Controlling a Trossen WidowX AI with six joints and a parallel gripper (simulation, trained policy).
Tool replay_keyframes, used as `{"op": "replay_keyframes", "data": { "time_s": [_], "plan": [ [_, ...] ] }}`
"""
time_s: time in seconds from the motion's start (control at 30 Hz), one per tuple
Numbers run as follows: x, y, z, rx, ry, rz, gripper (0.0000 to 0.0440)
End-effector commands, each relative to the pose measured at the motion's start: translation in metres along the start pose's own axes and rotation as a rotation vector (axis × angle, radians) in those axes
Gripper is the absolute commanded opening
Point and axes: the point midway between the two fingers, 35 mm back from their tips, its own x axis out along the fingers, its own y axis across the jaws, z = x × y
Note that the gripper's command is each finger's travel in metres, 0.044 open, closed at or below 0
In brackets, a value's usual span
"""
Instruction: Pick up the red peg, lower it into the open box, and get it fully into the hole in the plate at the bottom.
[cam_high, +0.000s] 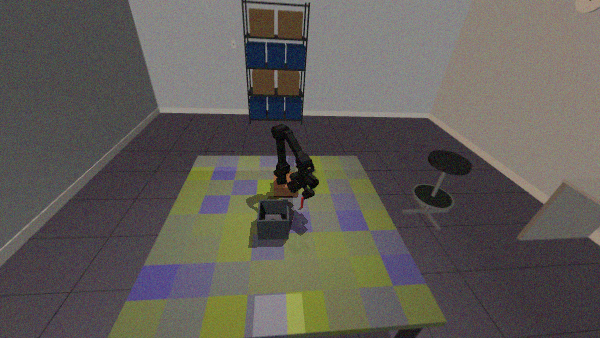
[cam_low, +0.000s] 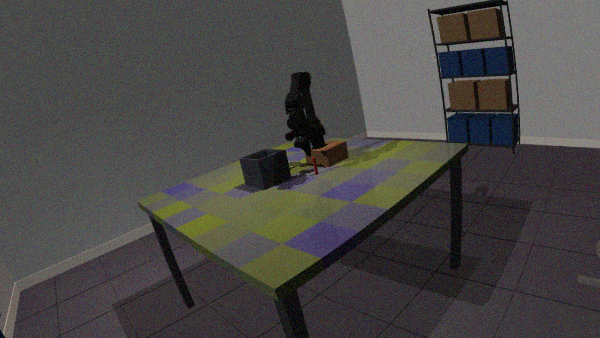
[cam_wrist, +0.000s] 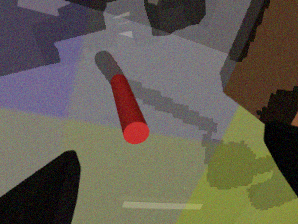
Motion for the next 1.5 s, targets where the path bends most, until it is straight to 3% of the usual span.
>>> {"op": "replay_keyframes", "data": {
  "time_s": [0.0,0.57,1.17,1.47],
  "plan": [
    [0.014,0.0,0.001,0.02,-0.01,-0.009,0.0412],
    [0.059,0.005,0.005,0.09,-0.042,0.021,0.0399],
    [0.083,0.023,-0.004,0.023,-0.017,0.047,0.0012],
    [0.067,0.031,-0.003,0.043,0.001,0.115,0.0]
  ]
}}
